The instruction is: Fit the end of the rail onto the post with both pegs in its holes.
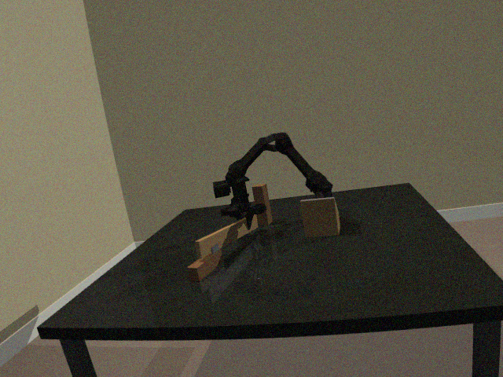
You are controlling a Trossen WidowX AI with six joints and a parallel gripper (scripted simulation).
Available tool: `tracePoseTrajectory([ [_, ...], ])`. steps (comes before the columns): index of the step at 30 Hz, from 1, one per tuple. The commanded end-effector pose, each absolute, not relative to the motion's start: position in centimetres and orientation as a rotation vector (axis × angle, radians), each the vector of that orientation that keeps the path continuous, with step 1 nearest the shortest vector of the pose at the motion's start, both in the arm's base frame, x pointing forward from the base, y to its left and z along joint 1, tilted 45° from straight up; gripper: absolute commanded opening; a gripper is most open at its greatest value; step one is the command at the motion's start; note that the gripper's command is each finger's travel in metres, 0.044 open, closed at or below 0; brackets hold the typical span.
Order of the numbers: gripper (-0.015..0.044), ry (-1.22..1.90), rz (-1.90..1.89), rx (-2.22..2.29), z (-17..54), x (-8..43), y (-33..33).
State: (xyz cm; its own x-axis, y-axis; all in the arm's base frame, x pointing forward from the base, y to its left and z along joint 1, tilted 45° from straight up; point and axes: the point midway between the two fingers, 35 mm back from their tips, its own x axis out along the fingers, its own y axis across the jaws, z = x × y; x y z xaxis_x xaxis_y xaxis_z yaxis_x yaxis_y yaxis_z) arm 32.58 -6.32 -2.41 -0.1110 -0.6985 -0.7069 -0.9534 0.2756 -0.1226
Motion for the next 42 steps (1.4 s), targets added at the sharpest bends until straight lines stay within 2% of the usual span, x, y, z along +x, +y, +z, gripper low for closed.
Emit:
tracePoseTrajectory([
  [1,0.0,1.862,0.486,-1.486,-2.1,32.9,-5.8],
  [42,0.0,1.862,0.486,-1.485,-0.6,33.1,-4.4],
])
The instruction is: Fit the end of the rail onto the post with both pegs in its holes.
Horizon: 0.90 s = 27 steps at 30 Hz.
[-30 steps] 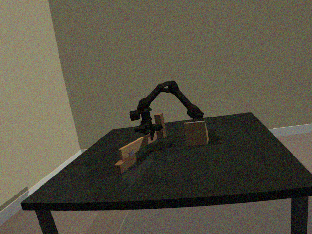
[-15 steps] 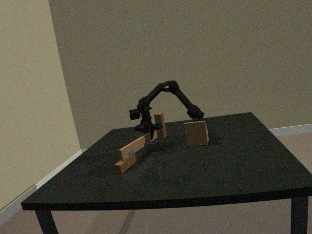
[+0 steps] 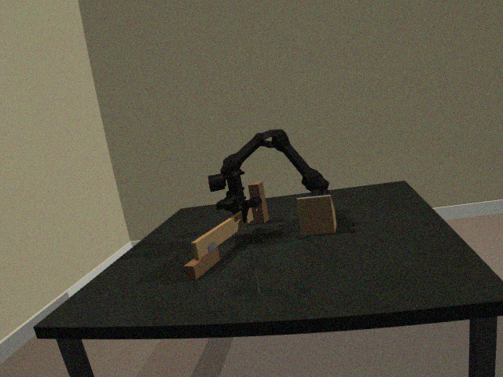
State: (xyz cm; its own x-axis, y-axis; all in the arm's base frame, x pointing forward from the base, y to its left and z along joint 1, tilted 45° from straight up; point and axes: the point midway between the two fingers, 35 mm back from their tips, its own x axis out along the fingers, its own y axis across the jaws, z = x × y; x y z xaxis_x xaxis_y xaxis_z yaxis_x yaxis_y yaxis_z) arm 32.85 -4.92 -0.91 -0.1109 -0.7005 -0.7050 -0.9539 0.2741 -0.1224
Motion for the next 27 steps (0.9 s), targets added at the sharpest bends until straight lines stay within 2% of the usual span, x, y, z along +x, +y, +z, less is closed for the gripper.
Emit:
tracePoseTrajectory([
  [1,0.0,1.862,0.486,-1.485,-0.56,33.15,-4.38],
  [27,0.0,1.862,0.487,-1.485,-0.55,33.12,-4.36],
])
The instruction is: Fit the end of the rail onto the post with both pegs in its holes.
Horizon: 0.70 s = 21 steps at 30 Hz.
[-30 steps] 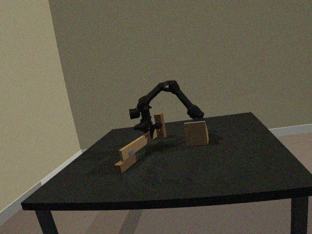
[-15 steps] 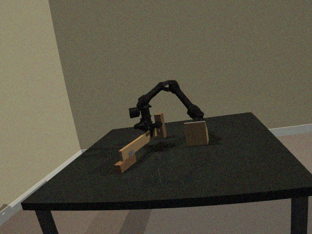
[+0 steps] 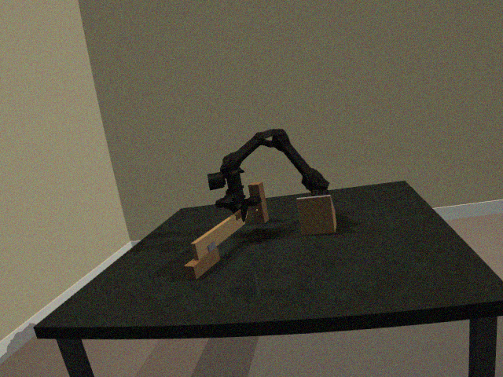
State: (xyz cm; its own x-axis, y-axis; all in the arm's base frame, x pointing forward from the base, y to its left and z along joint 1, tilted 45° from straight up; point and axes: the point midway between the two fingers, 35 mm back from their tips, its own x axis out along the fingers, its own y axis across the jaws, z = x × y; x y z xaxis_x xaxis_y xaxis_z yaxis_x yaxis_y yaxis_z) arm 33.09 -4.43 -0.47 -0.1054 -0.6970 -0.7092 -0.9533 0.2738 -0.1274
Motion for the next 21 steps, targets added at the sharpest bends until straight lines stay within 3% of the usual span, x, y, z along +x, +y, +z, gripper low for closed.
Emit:
tracePoseTrajectory([
  [1,0.0,1.862,0.487,-1.485,-0.57,33.11,-4.37],
  [21,0.0,1.862,0.487,-1.485,-0.4,33.01,-4.16],
])
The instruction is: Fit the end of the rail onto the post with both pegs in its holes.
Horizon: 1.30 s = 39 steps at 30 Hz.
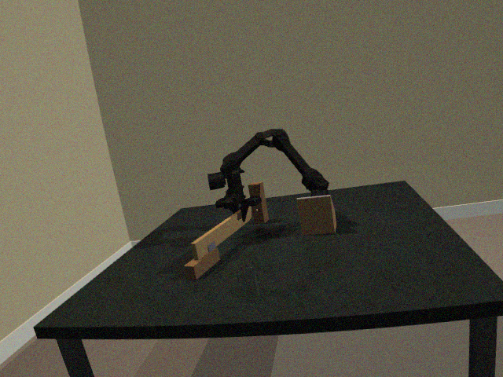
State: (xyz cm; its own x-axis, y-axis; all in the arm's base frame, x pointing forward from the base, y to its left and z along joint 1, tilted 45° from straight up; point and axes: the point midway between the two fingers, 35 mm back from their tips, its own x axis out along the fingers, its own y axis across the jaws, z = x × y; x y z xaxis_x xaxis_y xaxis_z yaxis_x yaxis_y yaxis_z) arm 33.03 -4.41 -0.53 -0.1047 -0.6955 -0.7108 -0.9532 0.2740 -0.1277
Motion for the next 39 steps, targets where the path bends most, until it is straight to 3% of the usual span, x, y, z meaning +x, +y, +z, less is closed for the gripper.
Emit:
tracePoseTrajectory([
  [1,0.0,1.862,0.487,-1.485,-0.41,33.0,-4.16],
  [39,0.0,1.862,0.487,-1.486,-0.04,32.81,-4.74],
])
